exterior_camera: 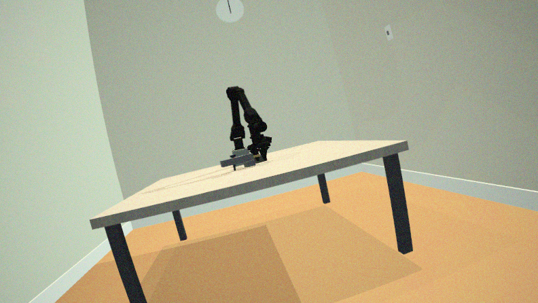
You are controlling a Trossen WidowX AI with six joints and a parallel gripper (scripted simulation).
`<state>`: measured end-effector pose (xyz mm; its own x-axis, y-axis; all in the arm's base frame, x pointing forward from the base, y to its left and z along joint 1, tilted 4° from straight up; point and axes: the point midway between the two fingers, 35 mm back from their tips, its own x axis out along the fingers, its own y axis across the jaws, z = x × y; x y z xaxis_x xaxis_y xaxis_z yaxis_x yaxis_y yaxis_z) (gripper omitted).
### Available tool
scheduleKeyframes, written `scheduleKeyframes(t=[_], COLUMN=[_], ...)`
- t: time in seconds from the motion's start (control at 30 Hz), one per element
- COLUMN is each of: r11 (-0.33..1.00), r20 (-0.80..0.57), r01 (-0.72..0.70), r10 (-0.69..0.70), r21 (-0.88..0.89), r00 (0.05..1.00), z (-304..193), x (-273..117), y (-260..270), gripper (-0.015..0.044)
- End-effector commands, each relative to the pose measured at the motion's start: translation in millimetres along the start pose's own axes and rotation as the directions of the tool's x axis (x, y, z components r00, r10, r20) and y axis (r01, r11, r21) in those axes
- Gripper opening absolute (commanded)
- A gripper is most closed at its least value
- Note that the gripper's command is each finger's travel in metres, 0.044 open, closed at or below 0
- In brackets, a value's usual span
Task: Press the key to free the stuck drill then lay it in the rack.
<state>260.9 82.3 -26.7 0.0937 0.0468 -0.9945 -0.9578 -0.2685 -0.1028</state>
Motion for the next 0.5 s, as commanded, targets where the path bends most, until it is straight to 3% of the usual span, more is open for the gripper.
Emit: scheduleKeyframes(t=[0.0, 0.43, 0.47], r11=[1.000, 1.000, 1.000], r20=[0.000, 0.000, 0.000], r01=[0.000, 0.000, 0.000], r10=[0.000, 0.000, 0.000], r21=[-0.001, -0.001, -0.001], r00=[1.000, 1.000, 1.000], z=[0.3, 0.3, 0.3], x=[-0.1, -0.1, -0.1], y=[-0.1, -0.1, -0.1], gripper=[0.0361, 0.0020, 0.0013])
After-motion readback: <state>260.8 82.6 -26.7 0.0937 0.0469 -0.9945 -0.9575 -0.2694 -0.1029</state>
